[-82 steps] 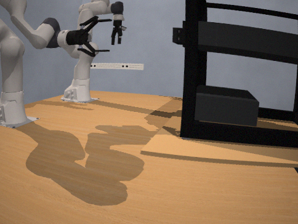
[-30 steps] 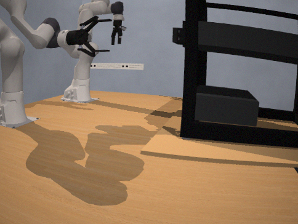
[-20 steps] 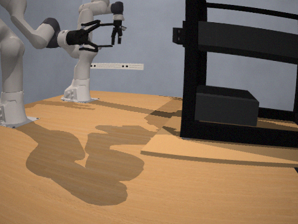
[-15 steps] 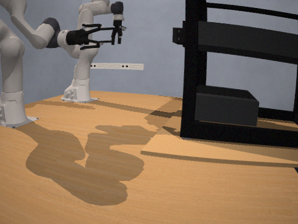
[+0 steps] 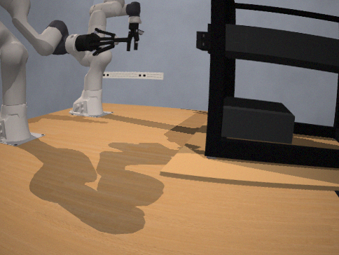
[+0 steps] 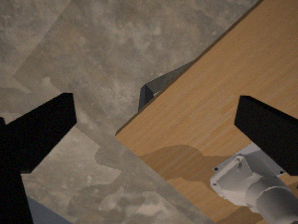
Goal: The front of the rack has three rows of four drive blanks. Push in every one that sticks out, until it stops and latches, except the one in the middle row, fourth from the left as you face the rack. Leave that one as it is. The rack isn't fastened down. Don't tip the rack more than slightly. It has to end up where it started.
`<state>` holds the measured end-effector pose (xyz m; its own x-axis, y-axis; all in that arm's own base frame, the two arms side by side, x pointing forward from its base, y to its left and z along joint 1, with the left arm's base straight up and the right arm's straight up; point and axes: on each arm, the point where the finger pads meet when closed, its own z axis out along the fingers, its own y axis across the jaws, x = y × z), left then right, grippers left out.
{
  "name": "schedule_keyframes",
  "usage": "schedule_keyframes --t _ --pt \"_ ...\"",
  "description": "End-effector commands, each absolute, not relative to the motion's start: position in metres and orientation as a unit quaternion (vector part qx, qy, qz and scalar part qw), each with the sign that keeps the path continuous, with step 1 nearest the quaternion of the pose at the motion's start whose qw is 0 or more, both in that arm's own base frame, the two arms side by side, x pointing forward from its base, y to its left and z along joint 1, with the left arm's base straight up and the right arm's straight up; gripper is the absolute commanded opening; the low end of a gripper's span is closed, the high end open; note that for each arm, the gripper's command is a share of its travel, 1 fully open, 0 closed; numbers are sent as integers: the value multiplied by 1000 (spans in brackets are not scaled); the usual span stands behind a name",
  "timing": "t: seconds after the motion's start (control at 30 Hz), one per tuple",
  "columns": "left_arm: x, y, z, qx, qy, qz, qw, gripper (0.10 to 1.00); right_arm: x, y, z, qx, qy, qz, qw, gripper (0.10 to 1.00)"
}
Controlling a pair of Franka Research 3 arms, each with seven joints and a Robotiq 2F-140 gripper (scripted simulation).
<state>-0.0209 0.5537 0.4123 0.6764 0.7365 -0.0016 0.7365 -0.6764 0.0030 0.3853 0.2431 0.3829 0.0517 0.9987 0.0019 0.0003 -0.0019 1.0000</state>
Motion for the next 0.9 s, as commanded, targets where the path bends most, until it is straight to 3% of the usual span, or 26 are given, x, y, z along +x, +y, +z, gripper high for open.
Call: schedule_keyframes --t 0.0,0.87 --pt "-22 554 413 916 401 0 0 1000 385 242 383 513 486 486 513 99" --pt "-22 554 413 916 401 0 0 1000 399 236 381 513 486 486 513 99"
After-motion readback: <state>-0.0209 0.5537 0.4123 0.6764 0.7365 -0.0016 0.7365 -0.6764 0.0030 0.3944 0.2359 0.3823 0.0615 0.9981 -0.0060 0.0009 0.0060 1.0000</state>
